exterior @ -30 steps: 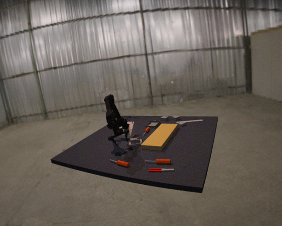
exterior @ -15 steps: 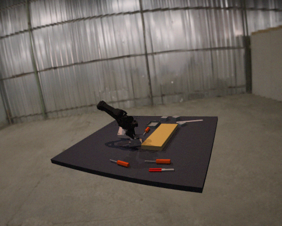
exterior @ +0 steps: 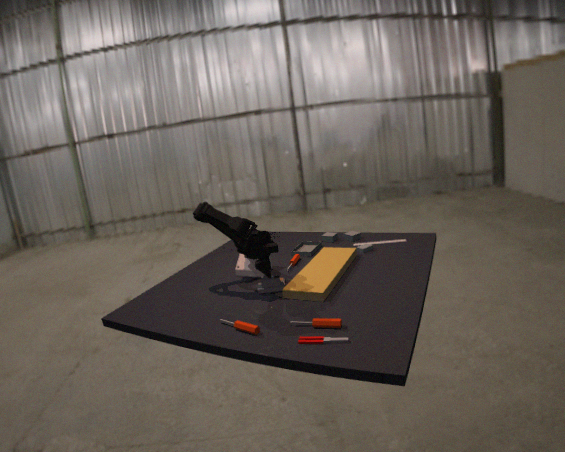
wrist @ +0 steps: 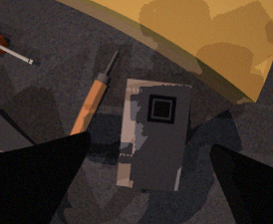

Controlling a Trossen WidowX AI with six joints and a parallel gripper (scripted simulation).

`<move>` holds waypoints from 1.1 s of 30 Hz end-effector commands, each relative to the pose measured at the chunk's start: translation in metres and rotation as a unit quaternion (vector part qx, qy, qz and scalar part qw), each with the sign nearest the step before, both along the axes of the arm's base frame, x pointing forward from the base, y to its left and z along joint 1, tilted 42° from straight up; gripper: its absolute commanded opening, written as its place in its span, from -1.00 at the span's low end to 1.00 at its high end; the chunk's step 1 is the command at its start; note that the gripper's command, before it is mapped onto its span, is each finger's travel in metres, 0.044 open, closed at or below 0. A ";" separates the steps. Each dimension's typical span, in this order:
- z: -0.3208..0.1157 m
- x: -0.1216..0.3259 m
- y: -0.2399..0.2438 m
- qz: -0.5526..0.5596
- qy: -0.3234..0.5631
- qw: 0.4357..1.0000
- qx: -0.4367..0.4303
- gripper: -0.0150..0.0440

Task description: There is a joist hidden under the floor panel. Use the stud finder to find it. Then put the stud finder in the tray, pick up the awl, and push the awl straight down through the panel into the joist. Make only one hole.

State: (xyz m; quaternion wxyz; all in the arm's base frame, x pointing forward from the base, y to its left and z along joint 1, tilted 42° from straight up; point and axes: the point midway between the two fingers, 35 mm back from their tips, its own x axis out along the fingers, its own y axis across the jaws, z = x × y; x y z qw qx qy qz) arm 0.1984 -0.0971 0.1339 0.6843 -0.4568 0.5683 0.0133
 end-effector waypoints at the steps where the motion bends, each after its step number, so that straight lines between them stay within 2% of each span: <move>1: 0.003 0.005 0.000 -0.001 -0.004 1.000 -0.002 1.00; 33: -0.028 0.014 -0.028 -0.001 -0.004 1.000 -0.003 1.00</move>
